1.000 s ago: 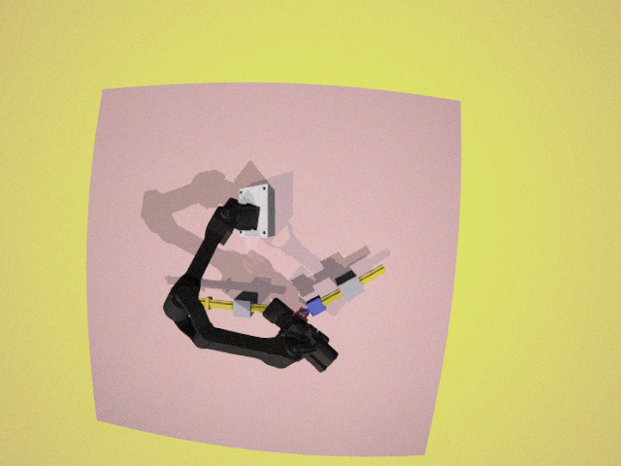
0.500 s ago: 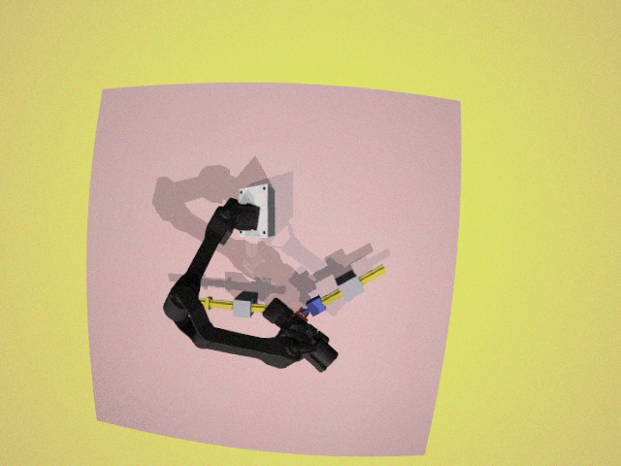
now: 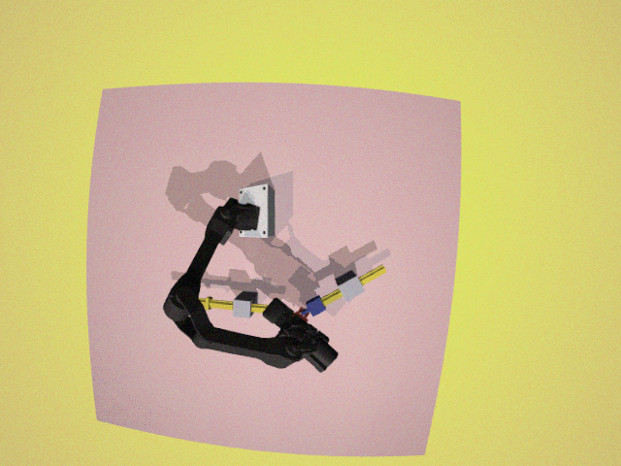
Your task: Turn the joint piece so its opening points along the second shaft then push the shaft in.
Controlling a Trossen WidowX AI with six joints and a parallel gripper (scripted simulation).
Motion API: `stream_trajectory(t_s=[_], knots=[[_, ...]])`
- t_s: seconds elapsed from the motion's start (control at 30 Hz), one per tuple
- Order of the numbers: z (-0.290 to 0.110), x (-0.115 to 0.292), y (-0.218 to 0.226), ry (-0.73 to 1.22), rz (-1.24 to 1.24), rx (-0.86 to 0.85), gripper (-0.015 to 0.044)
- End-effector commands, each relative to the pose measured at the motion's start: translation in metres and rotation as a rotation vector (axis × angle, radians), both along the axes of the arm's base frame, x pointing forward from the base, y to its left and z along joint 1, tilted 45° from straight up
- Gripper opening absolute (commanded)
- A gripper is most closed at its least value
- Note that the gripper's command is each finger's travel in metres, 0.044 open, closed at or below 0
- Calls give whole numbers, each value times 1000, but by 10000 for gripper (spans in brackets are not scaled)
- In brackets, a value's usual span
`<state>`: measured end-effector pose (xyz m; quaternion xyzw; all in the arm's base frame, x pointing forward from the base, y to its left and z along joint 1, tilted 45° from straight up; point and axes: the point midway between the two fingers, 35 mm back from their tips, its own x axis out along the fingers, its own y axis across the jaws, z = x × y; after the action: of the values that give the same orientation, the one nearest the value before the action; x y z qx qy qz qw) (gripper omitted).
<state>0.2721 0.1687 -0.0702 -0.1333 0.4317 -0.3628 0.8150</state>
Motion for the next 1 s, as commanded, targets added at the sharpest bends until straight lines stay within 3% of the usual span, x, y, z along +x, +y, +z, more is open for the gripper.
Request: stream_trajectory(t_s=[0.0, 0.43, 0.63, 0.97], knots=[[0, 1, 0, -2, 4, -3, 182], [0, 0, 0, 0, 0, 0, 147], [0, 0, 0, 0, 0, 0, 0], [1, 0, -4, -21, -78, 39, 0]])
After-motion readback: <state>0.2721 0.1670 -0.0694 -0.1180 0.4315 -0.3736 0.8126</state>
